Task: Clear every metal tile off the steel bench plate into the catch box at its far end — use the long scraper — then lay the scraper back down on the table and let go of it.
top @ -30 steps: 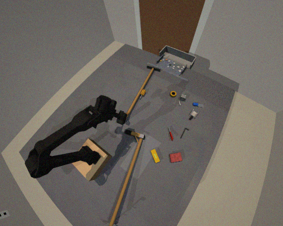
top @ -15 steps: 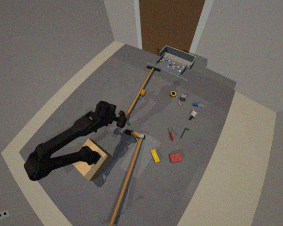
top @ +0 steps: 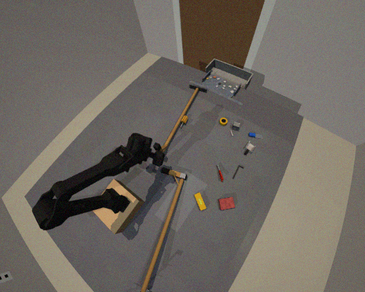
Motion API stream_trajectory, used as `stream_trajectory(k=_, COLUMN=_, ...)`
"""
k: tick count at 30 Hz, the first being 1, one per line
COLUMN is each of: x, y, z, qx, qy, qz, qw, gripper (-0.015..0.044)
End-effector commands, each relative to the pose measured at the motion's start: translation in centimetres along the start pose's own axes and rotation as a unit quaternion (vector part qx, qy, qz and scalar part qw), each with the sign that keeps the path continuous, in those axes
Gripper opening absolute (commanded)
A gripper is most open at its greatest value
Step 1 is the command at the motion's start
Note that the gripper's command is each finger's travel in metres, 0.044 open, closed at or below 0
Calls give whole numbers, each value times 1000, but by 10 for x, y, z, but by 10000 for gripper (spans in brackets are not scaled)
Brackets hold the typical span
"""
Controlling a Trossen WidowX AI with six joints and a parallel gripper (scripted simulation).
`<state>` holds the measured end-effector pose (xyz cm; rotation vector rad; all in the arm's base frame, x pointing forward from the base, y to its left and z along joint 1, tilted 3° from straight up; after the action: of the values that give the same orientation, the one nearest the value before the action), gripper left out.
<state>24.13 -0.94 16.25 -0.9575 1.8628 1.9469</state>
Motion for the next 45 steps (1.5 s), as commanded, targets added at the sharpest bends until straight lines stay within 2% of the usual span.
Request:
stream_trajectory(k=1, x=0, y=-6, z=0, qx=1, qy=-3, qz=3, qw=1000, gripper=440)
stream_trajectory(k=44, x=2, y=-74, z=0, qx=1, qy=-3, qz=2, qw=1000, gripper=440)
stream_trajectory(k=45, x=1, y=-70, z=0, qx=0, qy=0, qz=-1, qw=1000, gripper=414)
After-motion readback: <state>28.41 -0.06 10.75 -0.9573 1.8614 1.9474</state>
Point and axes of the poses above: the point midway between the two fingers, 35 mm back from their tips, its own y axis back along the fingers, its own z axis across the jaws, x = y × z, the point moved 9 cm from there along y, back along the fingers, and after that the axes turned 9 degrees about y, right-handed, at the moved point
